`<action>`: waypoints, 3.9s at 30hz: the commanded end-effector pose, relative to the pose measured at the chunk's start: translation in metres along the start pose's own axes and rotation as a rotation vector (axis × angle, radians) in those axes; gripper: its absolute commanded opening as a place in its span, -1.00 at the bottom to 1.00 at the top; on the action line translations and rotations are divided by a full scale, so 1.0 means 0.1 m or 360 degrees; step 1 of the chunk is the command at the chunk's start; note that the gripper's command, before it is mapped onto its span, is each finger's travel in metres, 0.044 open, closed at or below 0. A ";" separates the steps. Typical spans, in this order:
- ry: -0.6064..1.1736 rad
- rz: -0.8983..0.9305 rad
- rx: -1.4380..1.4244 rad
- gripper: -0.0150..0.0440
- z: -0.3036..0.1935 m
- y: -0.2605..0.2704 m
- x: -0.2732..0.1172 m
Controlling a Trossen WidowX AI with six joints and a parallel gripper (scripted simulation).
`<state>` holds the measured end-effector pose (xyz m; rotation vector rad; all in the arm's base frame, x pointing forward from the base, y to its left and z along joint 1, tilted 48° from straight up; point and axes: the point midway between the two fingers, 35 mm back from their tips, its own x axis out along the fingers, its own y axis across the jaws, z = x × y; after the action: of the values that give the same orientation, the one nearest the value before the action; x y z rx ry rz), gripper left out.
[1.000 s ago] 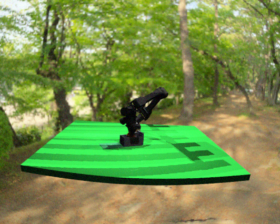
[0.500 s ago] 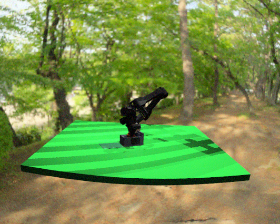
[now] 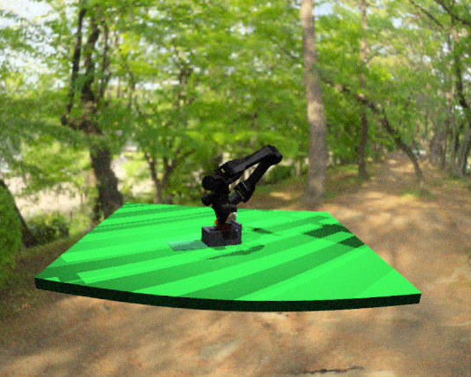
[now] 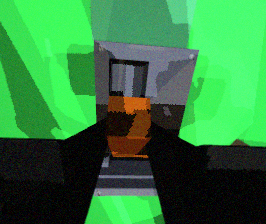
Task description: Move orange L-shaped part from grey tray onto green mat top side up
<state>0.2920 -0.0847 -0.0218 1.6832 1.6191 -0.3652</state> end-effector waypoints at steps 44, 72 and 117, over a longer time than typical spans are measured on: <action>-0.0008 0.0003 -0.0002 -0.49 0.01 0.00 -0.70; -0.0014 0.0003 -0.0005 -0.49 0.73 -0.06 -0.71; -0.0023 0.0004 -0.0010 -0.49 1.65 -0.13 -0.58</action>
<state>0.3192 -0.2437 -0.0945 1.6643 1.6054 -0.3657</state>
